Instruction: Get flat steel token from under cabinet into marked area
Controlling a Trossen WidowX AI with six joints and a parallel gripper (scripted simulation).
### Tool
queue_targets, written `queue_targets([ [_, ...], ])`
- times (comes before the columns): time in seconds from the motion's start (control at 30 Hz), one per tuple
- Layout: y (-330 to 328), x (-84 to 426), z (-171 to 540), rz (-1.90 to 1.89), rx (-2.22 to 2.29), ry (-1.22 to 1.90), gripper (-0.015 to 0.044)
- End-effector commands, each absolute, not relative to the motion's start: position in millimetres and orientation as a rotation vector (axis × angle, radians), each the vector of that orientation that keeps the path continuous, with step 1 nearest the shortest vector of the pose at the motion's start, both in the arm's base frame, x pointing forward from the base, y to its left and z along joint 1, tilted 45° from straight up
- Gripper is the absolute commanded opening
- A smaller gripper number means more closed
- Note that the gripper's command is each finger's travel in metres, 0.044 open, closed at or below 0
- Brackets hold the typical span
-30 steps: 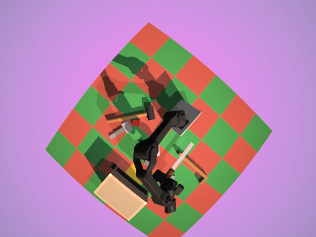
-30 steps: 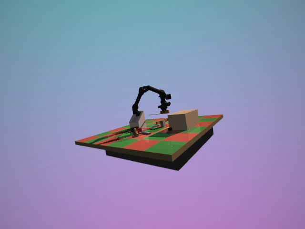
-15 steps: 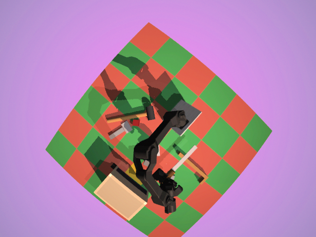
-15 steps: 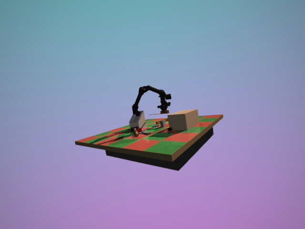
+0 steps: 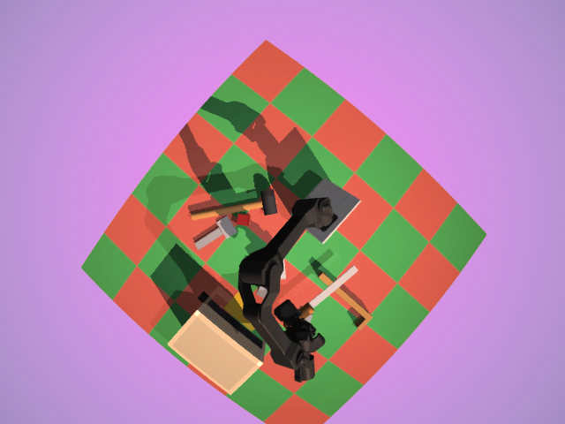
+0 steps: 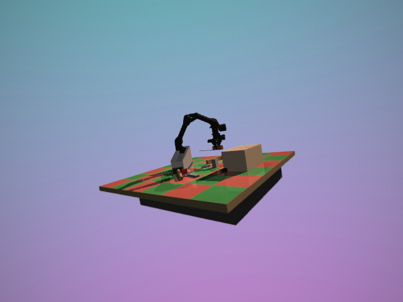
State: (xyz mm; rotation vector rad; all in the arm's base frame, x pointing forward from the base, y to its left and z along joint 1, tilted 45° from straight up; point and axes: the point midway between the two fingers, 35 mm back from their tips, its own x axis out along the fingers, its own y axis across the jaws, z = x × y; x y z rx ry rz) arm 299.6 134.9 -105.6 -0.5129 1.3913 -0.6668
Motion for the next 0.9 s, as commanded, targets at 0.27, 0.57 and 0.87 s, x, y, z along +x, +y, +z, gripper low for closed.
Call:
queue_targets([
  [0.27,136.4,299.3,-104.5,-0.73,-0.428,1.354,0.0],
  [0.57,136.3,299.4,-104.5,-0.776,-0.372,1.324,0.0],
  [0.87,136.3,299.4,-104.4,-0.821,-0.315,1.293,0.0],
])
